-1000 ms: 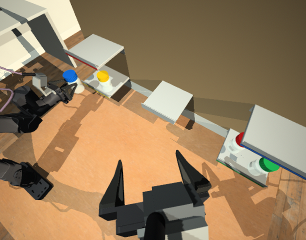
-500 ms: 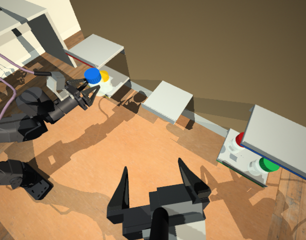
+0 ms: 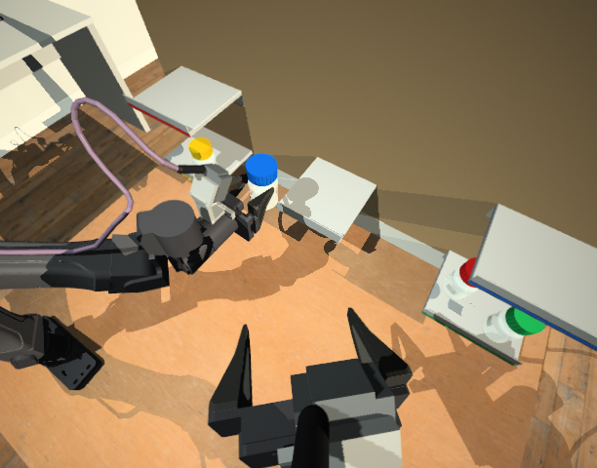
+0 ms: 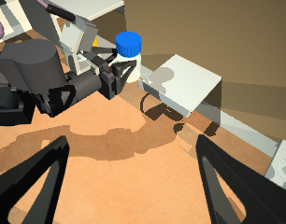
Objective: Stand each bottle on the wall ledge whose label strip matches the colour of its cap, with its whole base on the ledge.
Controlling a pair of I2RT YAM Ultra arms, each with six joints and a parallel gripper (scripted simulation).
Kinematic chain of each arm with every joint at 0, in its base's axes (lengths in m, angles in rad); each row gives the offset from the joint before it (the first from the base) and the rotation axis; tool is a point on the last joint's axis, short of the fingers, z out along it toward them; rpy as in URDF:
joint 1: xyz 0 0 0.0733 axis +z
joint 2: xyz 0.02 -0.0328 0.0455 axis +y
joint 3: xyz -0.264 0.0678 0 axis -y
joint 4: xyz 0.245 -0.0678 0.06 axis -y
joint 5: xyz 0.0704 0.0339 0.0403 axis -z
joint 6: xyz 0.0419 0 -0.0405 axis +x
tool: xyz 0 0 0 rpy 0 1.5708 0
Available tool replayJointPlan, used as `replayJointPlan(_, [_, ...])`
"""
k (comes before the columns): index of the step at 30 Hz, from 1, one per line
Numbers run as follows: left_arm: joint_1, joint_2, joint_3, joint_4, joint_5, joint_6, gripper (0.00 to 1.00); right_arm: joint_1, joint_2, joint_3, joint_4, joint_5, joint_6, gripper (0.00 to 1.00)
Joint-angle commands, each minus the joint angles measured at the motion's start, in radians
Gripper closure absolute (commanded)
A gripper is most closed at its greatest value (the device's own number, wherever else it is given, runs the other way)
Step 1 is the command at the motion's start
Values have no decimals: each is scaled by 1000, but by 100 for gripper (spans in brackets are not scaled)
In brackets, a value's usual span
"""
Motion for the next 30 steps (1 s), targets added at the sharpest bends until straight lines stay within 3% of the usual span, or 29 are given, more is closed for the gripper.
replayJointPlan(1, [-58, 42, 114, -31, -153, -39, 51, -3, -22, 4, 9, -5, 0, 0])
replayJointPlan(9, [-134, 136, 236, -75, -235, -62, 51, -3, -22, 4, 9, -5, 0, 0])
replayJointPlan(15, [-154, 153, 273, -76, -227, -60, 51, -3, -22, 4, 9, -5, 0, 0])
replayJointPlan(19, [-135, 122, 233, -30, -109, -35, 51, -3, -22, 4, 9, -5, 0, 0])
replayJointPlan(21, [-135, 122, 233, -30, -109, -35, 51, -3, -22, 4, 9, -5, 0, 0])
replayJointPlan(30, [-52, 12, 59, 22, 204, -2, 51, -3, -22, 4, 9, -5, 0, 0])
